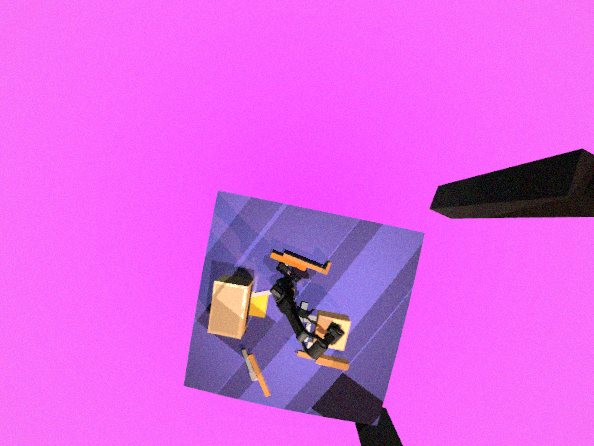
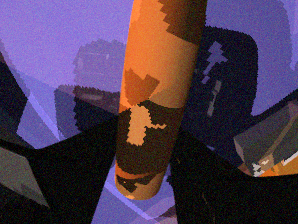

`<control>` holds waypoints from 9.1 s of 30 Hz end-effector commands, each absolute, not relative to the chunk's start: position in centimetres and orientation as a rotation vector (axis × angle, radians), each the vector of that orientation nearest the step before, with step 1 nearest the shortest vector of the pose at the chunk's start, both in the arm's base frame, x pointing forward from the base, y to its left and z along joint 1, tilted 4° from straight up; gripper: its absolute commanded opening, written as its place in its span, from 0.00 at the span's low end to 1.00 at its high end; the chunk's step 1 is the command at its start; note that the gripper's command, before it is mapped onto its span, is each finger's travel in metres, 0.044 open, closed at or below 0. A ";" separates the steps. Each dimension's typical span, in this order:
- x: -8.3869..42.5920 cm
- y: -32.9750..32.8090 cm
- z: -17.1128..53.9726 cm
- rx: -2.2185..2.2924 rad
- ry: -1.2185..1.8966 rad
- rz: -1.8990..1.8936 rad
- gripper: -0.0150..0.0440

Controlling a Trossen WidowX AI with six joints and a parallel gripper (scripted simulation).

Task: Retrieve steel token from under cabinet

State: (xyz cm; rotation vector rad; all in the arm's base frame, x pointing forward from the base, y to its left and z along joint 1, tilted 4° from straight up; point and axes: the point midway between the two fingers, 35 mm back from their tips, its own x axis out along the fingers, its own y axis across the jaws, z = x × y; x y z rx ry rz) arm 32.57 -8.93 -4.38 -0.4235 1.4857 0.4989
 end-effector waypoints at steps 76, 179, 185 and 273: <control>40.3 -3.7 -3.9 -0.422 1.478 0.498 0.25; 31.1 -7.7 -4.5 -0.423 1.485 0.497 0.25; 30.3 -8.4 -4.6 -0.423 1.486 0.497 0.25; 27.4 -7.6 -4.2 -0.610 1.433 0.679 0.25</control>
